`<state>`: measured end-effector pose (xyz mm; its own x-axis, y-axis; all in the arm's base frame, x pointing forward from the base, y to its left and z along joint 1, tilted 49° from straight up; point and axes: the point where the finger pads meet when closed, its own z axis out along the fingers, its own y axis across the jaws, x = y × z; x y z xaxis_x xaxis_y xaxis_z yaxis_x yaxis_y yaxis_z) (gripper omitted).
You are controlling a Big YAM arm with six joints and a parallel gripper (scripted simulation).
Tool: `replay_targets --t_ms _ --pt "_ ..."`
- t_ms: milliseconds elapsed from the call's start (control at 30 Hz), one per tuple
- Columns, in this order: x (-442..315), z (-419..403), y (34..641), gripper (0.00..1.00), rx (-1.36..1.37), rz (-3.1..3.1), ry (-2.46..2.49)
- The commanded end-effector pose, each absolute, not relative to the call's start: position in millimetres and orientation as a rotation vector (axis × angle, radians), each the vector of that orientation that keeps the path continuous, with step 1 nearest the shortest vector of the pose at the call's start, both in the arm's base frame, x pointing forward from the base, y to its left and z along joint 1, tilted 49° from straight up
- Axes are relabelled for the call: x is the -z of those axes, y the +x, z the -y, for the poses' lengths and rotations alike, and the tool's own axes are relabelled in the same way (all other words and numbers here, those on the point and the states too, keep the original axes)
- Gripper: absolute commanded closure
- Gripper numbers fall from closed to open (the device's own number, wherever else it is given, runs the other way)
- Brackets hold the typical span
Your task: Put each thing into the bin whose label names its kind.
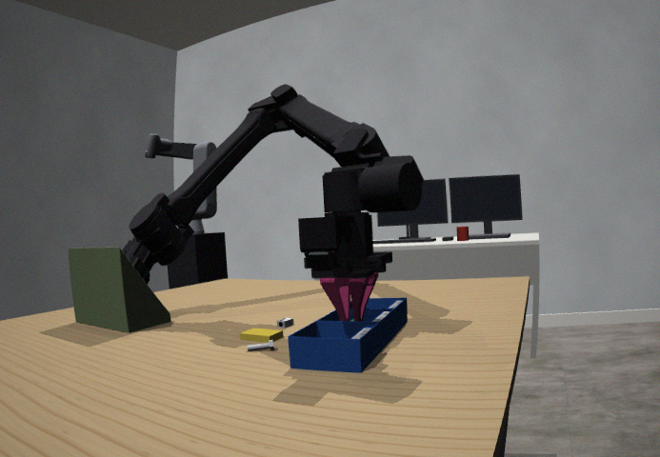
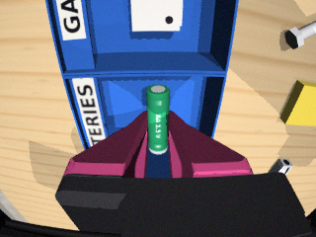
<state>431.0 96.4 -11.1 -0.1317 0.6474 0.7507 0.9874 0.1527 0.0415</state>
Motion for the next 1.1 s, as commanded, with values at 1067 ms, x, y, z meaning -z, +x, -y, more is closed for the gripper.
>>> replay_targets --t_ms 1067 --pt "-16.1 -70.1 453.4 0.72 0.811 1.886 -1.576"
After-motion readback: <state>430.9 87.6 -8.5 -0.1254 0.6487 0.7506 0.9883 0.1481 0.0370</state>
